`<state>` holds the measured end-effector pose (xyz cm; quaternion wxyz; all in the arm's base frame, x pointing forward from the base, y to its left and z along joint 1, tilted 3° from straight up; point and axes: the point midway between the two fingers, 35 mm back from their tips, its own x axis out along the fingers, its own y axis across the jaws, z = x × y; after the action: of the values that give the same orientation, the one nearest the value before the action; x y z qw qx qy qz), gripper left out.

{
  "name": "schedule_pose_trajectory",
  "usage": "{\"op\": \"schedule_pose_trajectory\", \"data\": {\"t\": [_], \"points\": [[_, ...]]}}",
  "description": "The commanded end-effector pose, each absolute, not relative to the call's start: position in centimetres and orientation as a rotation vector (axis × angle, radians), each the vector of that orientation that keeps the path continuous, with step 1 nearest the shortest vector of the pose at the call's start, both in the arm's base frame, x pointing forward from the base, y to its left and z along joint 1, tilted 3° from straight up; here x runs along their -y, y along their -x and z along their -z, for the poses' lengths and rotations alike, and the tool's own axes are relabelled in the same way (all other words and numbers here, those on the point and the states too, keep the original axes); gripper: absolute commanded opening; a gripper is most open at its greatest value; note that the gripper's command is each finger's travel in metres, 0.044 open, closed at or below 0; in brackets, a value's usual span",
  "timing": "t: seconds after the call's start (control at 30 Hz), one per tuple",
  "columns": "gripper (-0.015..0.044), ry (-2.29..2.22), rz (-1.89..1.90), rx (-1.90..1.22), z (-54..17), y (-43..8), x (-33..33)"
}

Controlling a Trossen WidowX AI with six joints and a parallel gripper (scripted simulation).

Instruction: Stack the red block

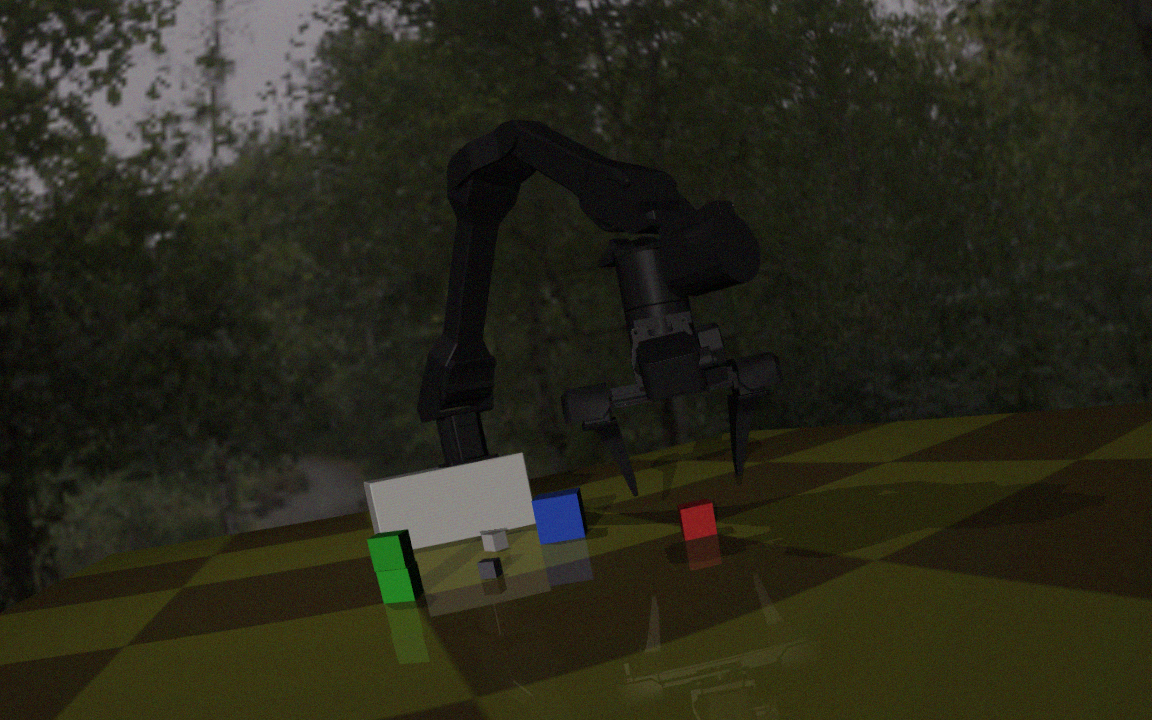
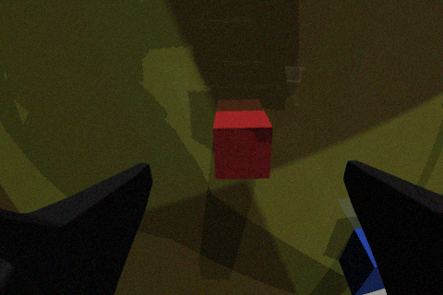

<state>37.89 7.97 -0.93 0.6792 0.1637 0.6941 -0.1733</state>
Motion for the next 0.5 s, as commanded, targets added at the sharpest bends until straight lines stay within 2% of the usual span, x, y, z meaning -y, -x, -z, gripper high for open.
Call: {"op": "schedule_pose_trajectory", "data": {"t": [0.0, 0.47], "points": [[0.044, -0.371, 0.379, -1.554, 1.3, -37.9, -8.1], [0.044, -0.371, 0.379, -1.554, 3.3, -37.9, -8.2]]}}
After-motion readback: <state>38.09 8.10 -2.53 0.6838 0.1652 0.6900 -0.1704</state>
